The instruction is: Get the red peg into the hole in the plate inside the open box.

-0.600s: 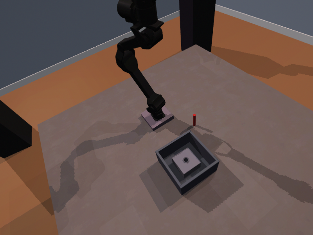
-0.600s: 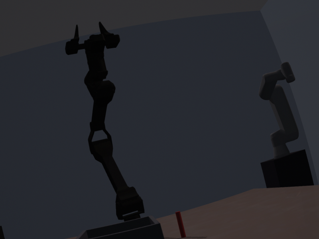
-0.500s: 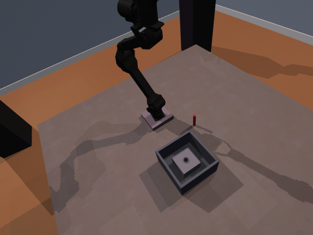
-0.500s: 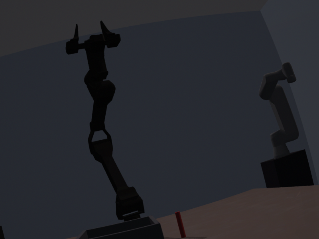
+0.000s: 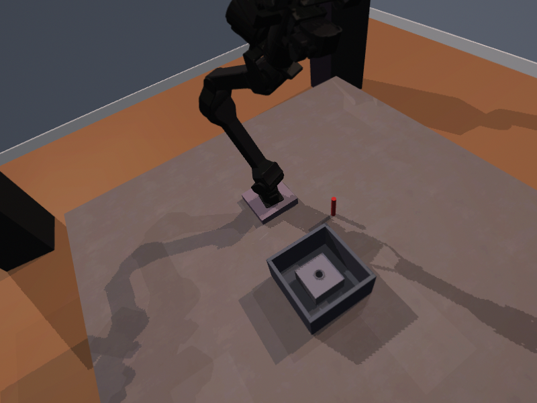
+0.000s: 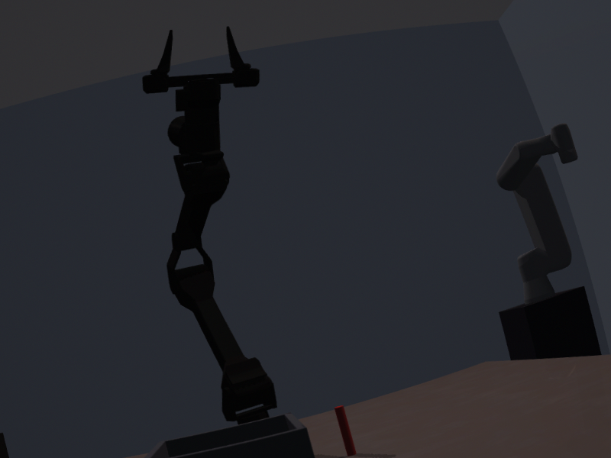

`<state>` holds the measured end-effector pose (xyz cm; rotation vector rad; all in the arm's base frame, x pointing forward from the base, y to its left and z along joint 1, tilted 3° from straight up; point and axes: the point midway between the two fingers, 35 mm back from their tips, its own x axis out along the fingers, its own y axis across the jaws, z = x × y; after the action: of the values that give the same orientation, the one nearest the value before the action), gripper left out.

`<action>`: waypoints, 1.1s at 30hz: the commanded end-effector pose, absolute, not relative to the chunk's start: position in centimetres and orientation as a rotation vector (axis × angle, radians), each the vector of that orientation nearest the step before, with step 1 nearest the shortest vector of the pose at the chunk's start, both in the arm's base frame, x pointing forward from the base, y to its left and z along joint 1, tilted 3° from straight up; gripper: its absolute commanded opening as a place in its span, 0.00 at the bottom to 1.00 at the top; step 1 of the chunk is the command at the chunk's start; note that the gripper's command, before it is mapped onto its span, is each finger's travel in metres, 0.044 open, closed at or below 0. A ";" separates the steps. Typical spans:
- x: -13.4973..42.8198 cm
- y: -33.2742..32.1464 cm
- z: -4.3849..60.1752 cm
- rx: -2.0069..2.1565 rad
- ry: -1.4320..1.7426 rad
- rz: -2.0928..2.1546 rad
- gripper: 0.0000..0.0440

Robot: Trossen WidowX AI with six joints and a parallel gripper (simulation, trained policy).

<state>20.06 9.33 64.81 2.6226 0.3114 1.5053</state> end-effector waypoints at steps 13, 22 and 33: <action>26.7 14.0 56.1 2.509 0.380 0.865 1.00; 28.6 16.0 49.9 2.349 0.477 0.542 1.00; 28.8 17.5 41.9 2.092 0.627 0.214 1.00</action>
<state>28.94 17.34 43.35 2.1425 0.6010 0.2674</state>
